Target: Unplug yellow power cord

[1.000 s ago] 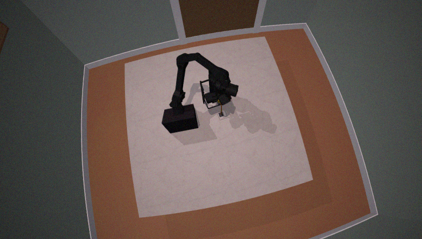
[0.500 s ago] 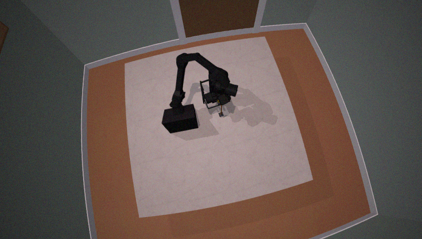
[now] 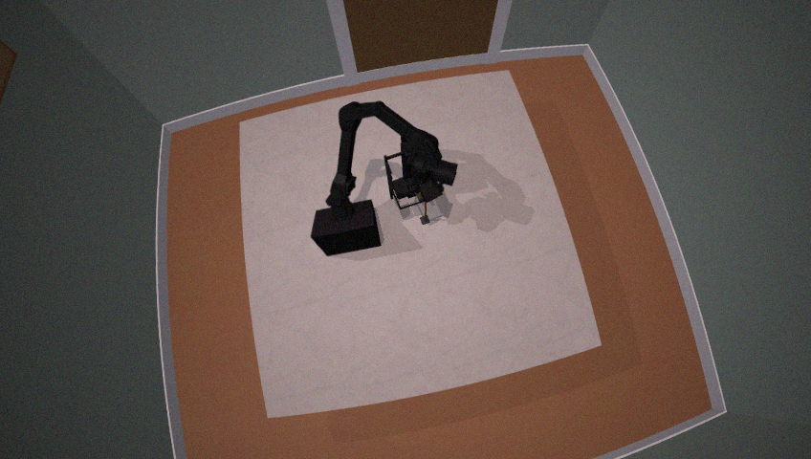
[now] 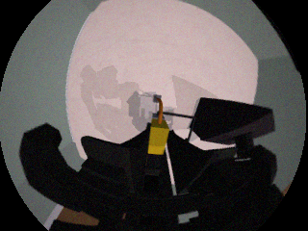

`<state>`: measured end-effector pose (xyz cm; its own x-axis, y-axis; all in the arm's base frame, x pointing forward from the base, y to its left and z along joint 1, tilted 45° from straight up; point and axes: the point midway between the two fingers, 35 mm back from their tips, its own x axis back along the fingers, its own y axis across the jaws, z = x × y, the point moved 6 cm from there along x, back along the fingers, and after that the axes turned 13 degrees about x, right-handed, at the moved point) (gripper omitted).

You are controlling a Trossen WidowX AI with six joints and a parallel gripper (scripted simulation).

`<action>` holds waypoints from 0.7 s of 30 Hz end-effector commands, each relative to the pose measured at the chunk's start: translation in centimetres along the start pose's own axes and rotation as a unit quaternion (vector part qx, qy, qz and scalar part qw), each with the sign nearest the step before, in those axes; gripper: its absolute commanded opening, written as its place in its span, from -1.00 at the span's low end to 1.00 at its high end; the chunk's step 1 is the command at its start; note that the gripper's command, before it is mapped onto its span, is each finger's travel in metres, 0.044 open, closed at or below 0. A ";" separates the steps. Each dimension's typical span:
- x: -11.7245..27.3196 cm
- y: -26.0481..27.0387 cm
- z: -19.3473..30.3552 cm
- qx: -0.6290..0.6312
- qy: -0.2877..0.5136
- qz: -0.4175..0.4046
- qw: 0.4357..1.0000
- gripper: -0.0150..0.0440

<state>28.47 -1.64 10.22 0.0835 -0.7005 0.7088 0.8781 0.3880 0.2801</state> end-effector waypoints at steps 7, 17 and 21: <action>0.1 -0.1 -1.2 0.000 -0.001 0.000 1.000 -0.49; 0.2 -0.4 -2.8 0.000 -0.001 0.000 1.000 -0.49; 0.2 -0.6 -3.4 -0.001 -0.001 0.000 1.000 -0.49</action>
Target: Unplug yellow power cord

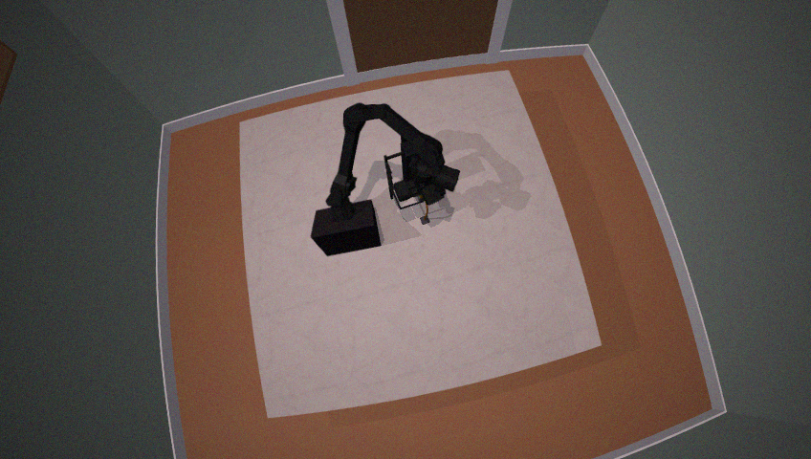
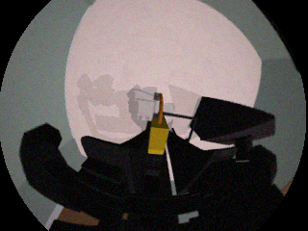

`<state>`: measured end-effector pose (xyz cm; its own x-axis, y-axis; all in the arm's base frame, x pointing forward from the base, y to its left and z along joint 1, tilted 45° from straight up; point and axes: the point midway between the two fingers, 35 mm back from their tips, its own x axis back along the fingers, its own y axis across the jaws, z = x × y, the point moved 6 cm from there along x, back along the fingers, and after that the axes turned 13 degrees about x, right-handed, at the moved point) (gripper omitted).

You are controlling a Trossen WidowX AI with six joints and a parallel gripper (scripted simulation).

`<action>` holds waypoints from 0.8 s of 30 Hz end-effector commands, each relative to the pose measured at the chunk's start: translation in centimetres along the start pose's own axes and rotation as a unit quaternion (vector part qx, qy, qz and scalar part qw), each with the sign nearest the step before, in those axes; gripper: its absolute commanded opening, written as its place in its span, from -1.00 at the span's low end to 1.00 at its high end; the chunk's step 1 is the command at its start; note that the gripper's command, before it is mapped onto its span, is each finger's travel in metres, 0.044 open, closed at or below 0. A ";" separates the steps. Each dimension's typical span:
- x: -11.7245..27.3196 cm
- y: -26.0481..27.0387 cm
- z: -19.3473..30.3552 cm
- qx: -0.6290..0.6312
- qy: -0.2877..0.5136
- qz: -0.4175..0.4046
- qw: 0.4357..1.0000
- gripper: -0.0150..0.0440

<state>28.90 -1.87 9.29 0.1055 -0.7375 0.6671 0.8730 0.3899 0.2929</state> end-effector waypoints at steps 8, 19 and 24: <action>1.0 -0.9 -3.3 -0.007 -0.031 0.003 0.999 -0.40; 0.8 -0.8 -2.8 -0.007 -0.029 0.003 1.000 0.58; 1.4 -1.1 -4.7 -0.007 -0.030 0.003 1.000 1.00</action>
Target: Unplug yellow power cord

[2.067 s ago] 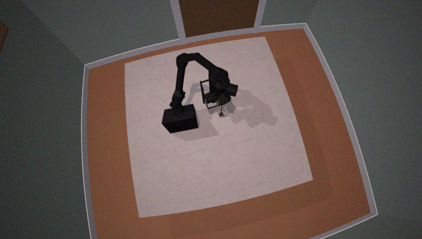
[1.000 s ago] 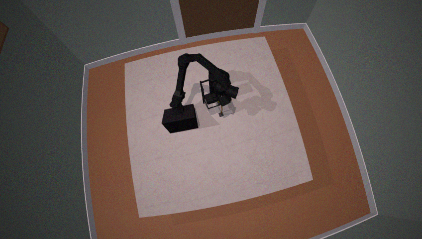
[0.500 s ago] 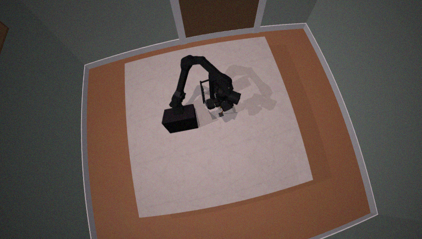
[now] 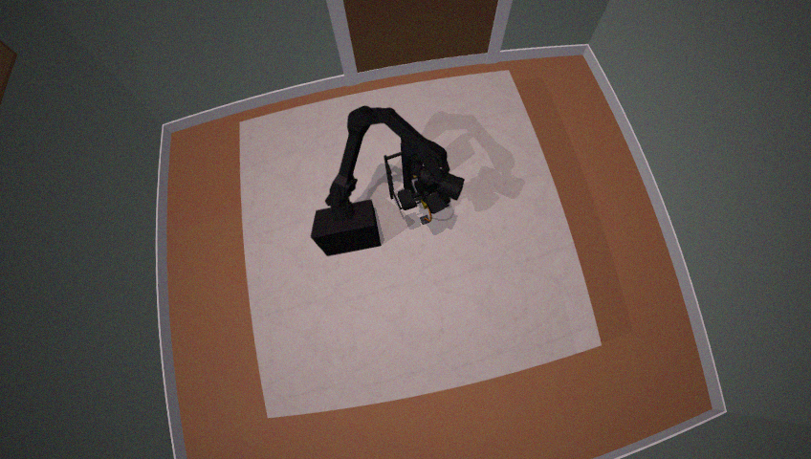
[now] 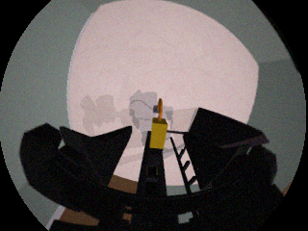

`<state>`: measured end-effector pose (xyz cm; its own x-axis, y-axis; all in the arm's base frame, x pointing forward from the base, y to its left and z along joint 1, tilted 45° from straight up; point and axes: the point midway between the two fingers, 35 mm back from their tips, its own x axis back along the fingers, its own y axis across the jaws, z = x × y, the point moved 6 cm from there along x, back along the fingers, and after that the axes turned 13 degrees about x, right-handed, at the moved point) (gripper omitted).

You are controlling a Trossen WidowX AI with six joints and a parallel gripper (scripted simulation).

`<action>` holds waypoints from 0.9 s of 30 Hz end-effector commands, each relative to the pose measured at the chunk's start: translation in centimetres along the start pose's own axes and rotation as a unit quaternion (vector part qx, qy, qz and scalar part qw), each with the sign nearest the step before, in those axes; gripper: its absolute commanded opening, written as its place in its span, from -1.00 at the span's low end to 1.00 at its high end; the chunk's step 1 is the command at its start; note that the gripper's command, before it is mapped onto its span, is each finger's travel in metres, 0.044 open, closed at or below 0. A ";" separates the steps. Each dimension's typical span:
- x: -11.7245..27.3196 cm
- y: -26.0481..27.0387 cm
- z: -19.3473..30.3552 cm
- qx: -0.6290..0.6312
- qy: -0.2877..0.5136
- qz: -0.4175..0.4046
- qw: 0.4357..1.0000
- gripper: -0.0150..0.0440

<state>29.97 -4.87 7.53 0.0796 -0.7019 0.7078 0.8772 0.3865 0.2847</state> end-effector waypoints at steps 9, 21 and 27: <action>1.0 -1.4 -5.2 -0.002 -0.001 0.002 1.000 1.00; 1.0 -1.4 -5.2 -0.002 -0.001 0.002 1.000 1.00; 1.0 -1.4 -5.2 -0.002 -0.001 0.002 1.000 1.00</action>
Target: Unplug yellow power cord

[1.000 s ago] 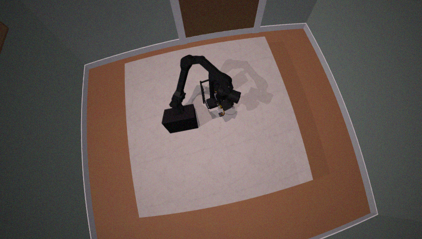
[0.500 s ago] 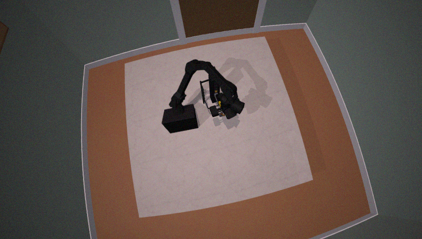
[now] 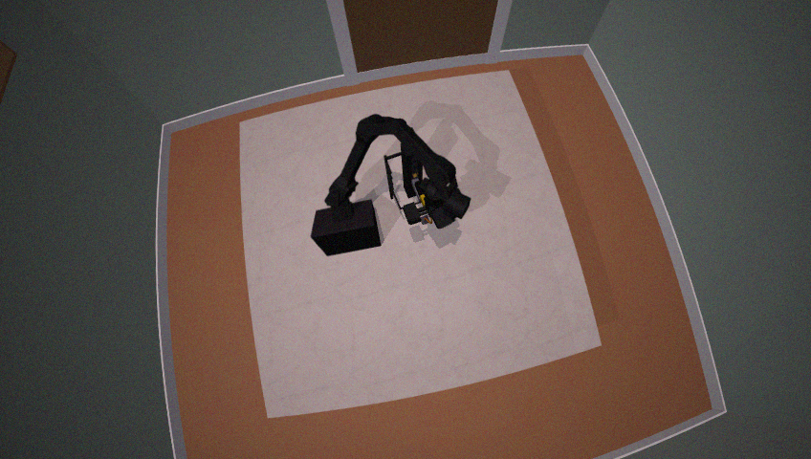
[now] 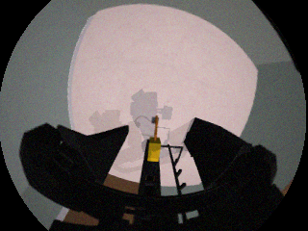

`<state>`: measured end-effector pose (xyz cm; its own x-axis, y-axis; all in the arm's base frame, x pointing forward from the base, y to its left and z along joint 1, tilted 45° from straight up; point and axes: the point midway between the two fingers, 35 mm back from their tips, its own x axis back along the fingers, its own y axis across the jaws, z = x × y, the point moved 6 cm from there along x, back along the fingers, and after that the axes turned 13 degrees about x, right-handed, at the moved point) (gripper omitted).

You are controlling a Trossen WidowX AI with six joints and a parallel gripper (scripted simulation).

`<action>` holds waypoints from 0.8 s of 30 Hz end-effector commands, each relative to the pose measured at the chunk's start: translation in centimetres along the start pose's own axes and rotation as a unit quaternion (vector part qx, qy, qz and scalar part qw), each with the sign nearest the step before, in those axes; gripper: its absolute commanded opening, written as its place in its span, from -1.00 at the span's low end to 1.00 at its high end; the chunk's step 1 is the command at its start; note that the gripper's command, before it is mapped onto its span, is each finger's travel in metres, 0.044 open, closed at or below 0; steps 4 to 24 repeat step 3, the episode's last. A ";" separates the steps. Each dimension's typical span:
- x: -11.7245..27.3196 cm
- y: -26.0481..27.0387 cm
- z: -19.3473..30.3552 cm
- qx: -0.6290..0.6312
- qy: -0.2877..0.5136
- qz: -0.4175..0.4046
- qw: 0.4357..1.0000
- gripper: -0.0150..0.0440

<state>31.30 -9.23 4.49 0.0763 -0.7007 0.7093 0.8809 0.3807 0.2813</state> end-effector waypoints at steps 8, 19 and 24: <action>-0.1 0.0 0.0 0.002 0.001 0.003 1.000 1.00; -0.1 0.0 0.0 0.002 0.001 0.003 1.000 1.00; -0.1 0.0 0.0 0.002 0.001 0.003 1.000 1.00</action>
